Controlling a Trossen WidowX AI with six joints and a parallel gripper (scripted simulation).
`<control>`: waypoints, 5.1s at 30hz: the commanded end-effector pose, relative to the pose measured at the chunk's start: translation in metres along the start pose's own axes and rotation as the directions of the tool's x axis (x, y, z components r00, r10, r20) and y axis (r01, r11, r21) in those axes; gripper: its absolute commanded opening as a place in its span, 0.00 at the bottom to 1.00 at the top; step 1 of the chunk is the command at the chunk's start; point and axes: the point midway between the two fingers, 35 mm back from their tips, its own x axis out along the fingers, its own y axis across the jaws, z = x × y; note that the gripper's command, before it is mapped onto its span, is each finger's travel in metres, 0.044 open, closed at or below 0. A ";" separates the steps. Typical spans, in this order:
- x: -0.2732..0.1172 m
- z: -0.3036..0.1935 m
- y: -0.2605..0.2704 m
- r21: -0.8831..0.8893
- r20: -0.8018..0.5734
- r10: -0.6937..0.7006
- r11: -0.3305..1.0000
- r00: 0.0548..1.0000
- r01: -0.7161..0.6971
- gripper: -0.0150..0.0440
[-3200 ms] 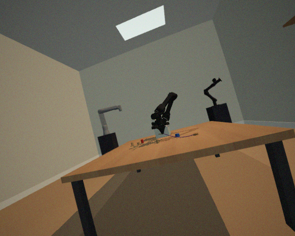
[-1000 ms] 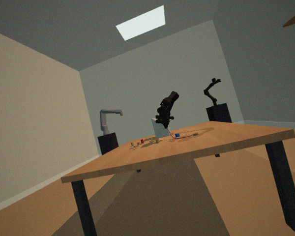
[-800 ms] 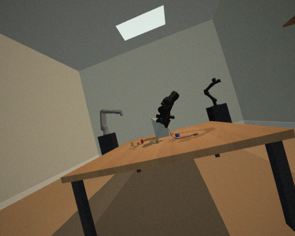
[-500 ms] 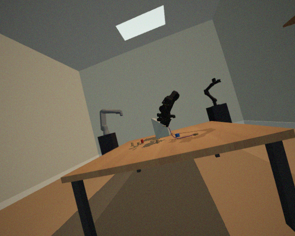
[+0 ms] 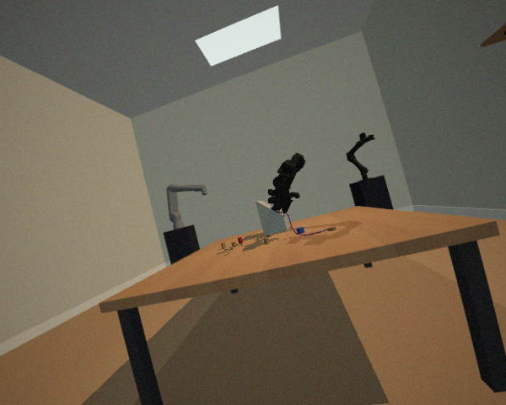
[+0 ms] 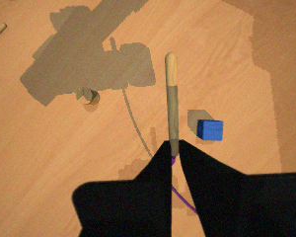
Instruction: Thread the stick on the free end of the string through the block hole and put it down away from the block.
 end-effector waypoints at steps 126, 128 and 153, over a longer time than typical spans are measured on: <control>-0.015 -0.021 0.033 -0.804 -0.142 -0.219 -0.543 0.965 -0.241 0.25; -0.015 -0.021 0.033 -0.762 -0.143 -0.219 -0.597 0.965 -0.249 0.25; -0.015 -0.022 0.035 -0.012 -0.157 -0.223 -0.974 0.962 -0.228 0.25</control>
